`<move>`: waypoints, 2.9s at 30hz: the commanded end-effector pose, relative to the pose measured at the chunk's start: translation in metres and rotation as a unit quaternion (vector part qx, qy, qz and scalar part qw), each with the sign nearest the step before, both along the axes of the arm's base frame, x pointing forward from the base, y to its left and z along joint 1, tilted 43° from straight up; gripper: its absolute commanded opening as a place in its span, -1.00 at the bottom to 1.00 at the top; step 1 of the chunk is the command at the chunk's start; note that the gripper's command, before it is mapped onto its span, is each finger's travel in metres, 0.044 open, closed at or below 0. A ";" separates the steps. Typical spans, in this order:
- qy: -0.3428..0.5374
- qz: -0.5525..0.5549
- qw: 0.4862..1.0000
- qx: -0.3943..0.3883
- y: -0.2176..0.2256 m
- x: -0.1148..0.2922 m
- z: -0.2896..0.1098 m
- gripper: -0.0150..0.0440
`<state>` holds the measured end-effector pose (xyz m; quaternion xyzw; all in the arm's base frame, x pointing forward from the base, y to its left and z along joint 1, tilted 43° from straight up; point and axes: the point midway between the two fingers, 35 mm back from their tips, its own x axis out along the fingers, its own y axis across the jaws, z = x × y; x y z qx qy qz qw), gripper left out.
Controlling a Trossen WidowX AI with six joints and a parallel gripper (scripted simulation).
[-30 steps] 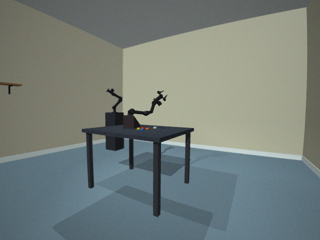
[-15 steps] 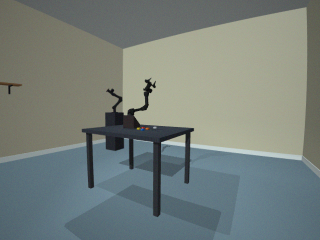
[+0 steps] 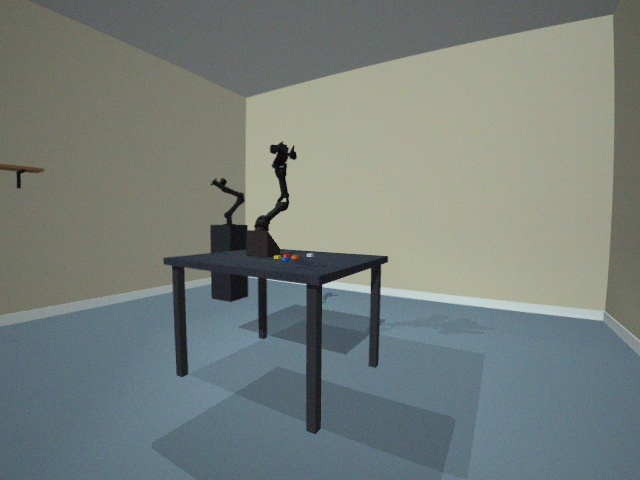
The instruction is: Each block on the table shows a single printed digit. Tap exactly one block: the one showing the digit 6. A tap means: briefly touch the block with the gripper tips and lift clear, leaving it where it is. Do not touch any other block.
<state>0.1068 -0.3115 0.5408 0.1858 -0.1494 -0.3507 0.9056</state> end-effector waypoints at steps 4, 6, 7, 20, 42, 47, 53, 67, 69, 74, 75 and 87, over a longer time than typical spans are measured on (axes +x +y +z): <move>0.089 0.046 0.990 0.098 -0.055 0.046 -0.107 0.86; 0.119 0.065 0.983 0.123 -0.063 0.062 -0.139 0.86; 0.134 0.075 0.979 0.135 -0.066 0.069 -0.156 0.86; 0.347 0.258 0.864 0.257 -0.024 0.156 -0.371 0.86; 0.545 0.605 0.485 0.320 0.196 0.134 -0.576 0.86; 0.545 0.605 0.485 0.320 0.196 0.134 -0.576 0.86; 0.545 0.605 0.485 0.320 0.196 0.134 -0.576 0.86; 0.545 0.604 0.485 0.320 0.240 0.138 -0.533 0.86; 0.545 0.605 0.484 0.321 0.261 0.135 -0.515 0.86; 0.544 0.606 0.483 0.322 0.276 0.132 -0.504 0.86; 0.544 0.606 0.483 0.322 0.276 0.132 -0.504 0.86; 0.544 0.606 0.483 0.322 0.276 0.132 -0.504 0.86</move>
